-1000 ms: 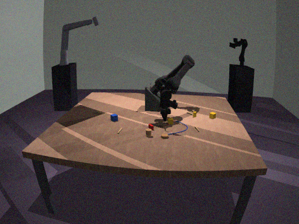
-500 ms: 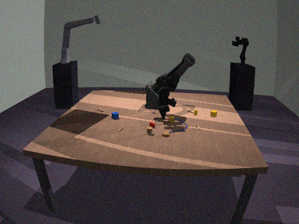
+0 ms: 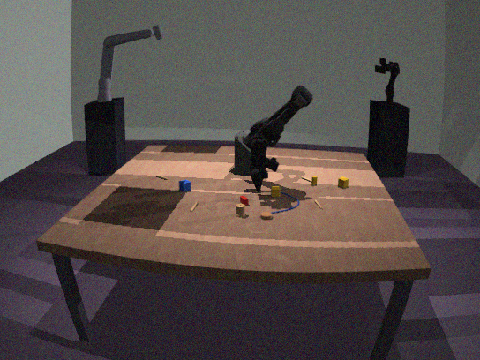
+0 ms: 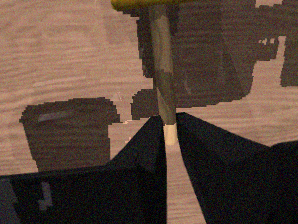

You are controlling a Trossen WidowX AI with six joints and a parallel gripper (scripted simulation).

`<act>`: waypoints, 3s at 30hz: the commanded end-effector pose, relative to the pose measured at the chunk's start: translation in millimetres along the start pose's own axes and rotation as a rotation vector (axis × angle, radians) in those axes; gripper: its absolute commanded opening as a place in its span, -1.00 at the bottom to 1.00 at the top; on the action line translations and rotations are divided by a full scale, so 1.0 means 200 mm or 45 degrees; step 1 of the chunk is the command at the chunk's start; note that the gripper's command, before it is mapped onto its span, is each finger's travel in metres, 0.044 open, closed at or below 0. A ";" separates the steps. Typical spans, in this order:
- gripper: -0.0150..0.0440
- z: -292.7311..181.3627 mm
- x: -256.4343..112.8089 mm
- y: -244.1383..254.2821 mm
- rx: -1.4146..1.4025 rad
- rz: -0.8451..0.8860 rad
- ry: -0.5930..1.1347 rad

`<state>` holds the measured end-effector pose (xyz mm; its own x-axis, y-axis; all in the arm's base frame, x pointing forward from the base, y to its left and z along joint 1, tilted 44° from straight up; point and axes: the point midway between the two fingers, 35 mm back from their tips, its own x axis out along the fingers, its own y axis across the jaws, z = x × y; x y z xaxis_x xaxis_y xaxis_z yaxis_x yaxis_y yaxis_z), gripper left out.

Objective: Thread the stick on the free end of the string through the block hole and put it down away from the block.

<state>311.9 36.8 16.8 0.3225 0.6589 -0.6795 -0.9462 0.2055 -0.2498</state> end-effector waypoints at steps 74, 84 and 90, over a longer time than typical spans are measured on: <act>0.22 -0.34 -0.15 -0.01 0.055 0.107 0.006; 0.31 -0.33 -0.33 -0.02 0.068 0.101 0.001; 0.84 -0.33 -0.34 -0.02 0.068 0.101 0.001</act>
<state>296.5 -55.4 17.3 0.2460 0.6745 -0.6961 -0.9690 0.1893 -0.1590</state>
